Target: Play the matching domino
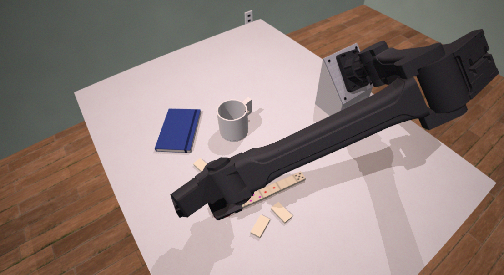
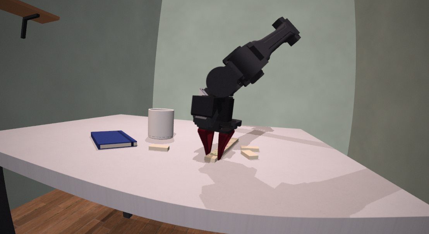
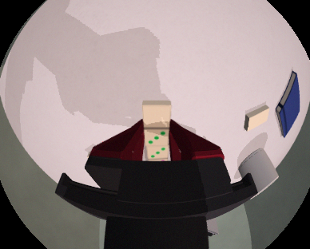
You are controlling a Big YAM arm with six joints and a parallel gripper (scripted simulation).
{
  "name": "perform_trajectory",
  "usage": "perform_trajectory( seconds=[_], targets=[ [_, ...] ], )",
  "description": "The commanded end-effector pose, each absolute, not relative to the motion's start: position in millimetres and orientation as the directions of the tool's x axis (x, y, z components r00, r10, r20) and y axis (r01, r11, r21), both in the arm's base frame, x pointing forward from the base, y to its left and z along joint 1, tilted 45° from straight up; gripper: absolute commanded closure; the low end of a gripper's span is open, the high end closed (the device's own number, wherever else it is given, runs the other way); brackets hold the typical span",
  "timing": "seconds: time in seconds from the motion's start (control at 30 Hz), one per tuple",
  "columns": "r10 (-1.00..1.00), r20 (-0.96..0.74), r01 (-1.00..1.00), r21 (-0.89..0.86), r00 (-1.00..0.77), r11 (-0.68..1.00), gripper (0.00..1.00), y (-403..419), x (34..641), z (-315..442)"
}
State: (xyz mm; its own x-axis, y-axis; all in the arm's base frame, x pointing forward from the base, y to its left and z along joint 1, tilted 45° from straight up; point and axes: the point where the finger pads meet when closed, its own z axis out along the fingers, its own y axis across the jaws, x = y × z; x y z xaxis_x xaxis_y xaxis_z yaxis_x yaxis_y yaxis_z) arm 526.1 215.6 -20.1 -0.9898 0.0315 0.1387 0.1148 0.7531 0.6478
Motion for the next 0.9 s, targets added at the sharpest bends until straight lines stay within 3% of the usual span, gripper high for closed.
perform_trajectory(
  seconds=[0.0,0.87],
  targets=[
    [0.027,0.122,0.100,0.650,-0.992,0.753,0.78,221.2,531.3,-9.6],
    [0.017,0.112,0.086,0.647,-0.994,0.758,0.78,229.6,533.5,-1.8]
  ],
)
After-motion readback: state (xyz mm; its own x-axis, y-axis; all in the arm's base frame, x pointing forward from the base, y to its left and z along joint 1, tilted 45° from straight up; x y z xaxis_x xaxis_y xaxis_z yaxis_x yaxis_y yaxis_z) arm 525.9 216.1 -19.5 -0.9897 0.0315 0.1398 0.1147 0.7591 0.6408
